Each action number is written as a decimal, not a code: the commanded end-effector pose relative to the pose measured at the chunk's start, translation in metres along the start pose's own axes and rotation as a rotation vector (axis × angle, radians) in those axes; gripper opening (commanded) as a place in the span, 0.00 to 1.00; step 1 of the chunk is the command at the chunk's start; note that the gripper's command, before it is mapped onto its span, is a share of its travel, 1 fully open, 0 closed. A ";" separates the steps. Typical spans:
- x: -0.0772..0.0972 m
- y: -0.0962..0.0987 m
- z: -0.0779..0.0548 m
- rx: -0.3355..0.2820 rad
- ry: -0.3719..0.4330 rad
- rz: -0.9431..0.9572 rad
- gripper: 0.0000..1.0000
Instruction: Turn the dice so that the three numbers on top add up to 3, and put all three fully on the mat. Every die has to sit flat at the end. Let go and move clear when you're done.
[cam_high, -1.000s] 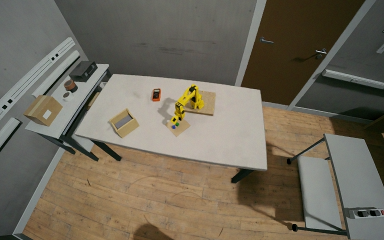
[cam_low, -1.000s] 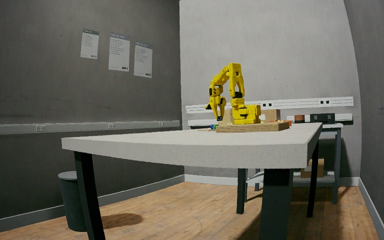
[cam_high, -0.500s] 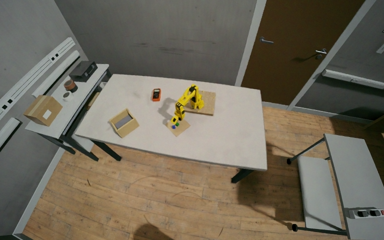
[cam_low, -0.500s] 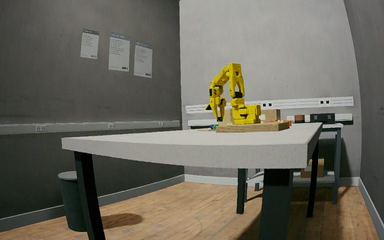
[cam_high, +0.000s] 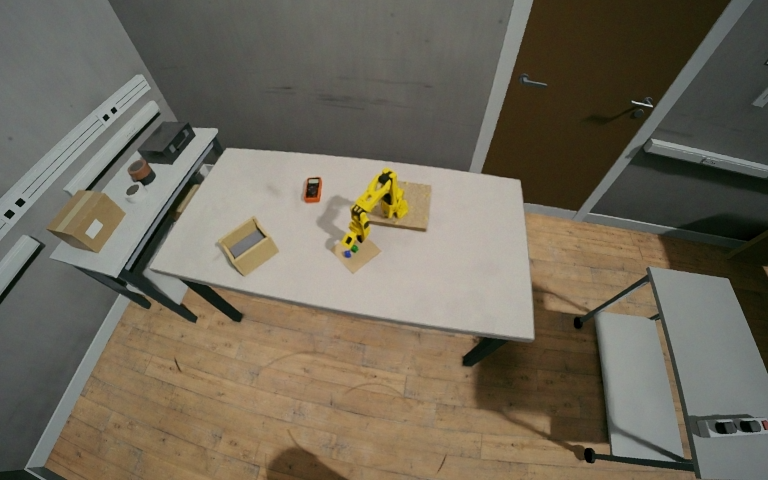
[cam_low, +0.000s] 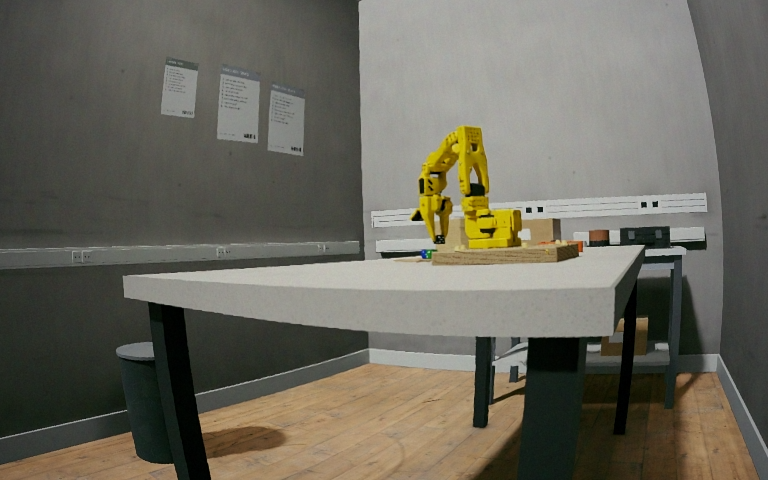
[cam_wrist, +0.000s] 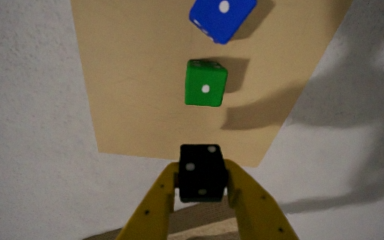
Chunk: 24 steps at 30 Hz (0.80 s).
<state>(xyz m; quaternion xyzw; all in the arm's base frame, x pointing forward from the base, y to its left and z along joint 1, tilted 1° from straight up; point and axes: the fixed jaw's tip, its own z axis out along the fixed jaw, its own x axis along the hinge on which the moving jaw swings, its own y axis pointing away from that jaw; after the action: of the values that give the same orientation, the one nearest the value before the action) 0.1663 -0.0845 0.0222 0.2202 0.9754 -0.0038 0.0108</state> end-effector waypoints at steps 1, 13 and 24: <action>0.003 -0.001 0.005 -0.002 0.015 0.006 0.00; 0.003 -0.001 0.008 -0.002 0.015 0.006 0.00; 0.003 -0.001 0.011 -0.002 0.015 0.006 0.00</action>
<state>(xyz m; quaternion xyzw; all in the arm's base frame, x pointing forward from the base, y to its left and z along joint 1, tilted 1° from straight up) 0.1678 -0.0853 0.0159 0.2201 0.9753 -0.0054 0.0162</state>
